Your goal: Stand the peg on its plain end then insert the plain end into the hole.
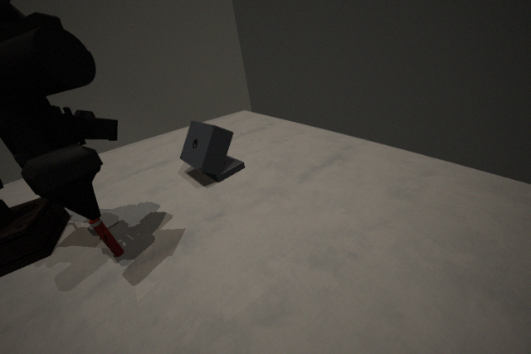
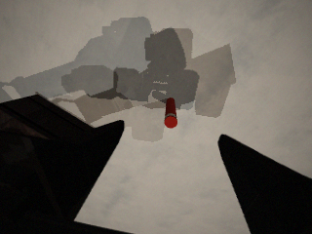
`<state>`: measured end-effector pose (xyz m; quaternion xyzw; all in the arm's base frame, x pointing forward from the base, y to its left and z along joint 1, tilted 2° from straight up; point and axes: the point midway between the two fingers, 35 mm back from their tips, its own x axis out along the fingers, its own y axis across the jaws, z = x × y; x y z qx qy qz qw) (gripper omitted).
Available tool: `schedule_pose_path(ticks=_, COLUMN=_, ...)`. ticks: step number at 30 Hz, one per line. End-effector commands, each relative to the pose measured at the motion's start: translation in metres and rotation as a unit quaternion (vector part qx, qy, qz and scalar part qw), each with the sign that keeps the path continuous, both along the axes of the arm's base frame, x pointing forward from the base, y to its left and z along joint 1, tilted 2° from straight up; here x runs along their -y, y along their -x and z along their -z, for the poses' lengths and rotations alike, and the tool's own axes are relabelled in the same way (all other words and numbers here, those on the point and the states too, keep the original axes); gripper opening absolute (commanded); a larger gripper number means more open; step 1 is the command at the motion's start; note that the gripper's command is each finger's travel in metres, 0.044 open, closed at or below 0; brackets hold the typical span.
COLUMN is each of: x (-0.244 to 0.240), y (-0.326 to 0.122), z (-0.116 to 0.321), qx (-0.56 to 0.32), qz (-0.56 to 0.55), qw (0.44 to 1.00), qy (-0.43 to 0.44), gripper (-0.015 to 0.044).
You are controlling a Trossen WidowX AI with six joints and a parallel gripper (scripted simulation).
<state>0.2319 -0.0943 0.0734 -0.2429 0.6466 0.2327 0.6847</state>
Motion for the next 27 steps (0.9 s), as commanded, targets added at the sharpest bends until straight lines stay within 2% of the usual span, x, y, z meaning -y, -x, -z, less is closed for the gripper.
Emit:
schedule_pose_path(ticks=1, x=0.001, y=0.0, z=0.004, qx=-0.001, qz=-0.006, qw=1.0, qy=0.002, gripper=0.044)
schedule_pose_path(ticks=27, x=0.001, y=-0.004, z=0.046, qx=-0.001, qz=-0.006, qw=1.0, qy=0.002, gripper=0.044)
